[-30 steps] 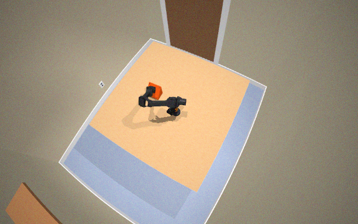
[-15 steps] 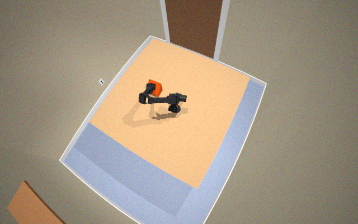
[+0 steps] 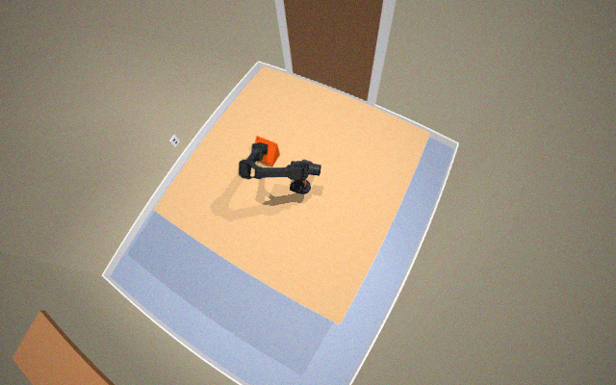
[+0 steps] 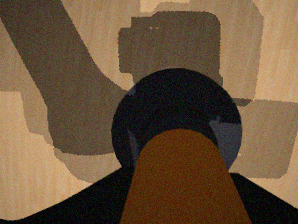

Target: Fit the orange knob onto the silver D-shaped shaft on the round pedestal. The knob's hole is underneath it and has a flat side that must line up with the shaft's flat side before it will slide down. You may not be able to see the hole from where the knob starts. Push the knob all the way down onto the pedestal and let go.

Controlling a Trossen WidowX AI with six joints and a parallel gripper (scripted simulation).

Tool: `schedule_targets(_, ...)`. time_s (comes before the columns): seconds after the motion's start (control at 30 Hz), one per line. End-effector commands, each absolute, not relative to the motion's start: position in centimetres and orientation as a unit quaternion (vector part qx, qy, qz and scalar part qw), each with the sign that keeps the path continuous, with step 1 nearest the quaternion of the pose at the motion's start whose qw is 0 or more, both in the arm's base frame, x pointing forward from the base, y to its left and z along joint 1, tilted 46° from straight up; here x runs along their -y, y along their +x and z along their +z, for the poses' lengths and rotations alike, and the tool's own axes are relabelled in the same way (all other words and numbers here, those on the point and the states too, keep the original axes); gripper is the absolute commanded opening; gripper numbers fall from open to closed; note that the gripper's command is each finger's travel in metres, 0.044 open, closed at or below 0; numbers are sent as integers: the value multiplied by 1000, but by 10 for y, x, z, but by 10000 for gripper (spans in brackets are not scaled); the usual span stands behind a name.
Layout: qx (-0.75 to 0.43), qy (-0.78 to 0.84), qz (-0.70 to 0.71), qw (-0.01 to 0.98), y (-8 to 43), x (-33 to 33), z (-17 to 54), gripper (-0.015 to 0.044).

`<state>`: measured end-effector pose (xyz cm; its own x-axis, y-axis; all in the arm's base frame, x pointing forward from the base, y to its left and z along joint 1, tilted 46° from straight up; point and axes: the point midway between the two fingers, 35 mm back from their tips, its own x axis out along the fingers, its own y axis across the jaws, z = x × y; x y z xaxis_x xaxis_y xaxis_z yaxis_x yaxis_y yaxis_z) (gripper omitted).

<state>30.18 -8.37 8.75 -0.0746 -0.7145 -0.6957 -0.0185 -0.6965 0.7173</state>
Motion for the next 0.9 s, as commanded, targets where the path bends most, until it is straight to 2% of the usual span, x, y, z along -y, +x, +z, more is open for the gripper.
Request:
schedule_targets(0.0,292,629,-672,262,302,85,88,0)
schedule_targets(0.5,301,632,-668,253,303,81,91,0)
schedule_targets(0.63,352,650,-642,203,303,81,90,0)
schedule_targets(0.87,495,680,-540,42,303,81,89,0)
